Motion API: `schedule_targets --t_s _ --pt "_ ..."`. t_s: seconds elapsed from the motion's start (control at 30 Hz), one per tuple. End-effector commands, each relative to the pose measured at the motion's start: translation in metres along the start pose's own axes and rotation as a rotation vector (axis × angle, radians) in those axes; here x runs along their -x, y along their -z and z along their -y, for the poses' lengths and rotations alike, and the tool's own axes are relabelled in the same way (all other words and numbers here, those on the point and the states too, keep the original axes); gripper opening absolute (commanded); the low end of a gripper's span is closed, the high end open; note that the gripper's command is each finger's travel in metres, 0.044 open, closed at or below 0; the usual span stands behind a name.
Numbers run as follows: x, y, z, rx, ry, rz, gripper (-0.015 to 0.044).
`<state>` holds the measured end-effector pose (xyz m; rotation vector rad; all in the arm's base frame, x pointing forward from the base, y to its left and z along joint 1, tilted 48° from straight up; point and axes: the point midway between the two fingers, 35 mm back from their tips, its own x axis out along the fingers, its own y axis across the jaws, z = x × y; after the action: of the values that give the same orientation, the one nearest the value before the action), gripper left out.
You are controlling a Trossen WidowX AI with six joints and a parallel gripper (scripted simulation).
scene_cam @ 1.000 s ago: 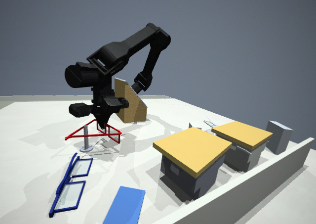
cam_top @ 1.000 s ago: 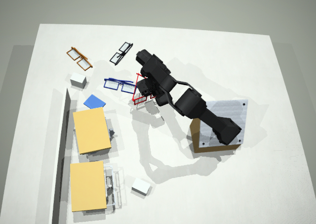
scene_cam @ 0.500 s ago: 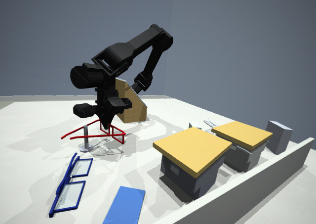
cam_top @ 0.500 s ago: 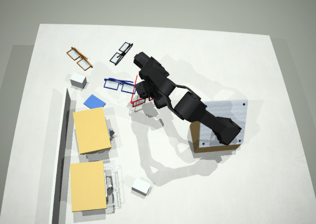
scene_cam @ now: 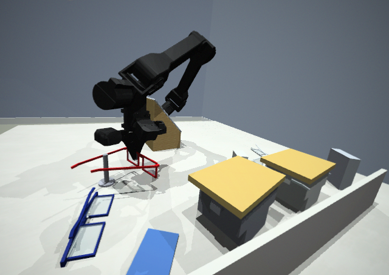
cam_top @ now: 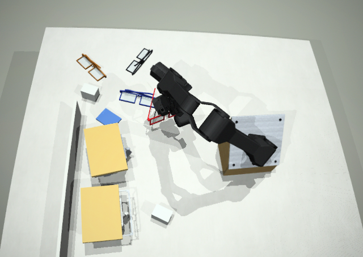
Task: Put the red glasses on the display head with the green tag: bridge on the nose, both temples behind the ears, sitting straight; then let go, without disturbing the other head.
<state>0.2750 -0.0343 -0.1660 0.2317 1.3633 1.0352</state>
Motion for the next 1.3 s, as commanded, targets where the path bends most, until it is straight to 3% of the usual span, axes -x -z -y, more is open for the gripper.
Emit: schedule_targets --t_s 0.0,1.27 --pt "0.001 -0.006 -0.001 -0.002 0.0 0.009 0.0" --pt "0.001 -0.002 -0.002 -0.002 0.0 0.009 0.0"
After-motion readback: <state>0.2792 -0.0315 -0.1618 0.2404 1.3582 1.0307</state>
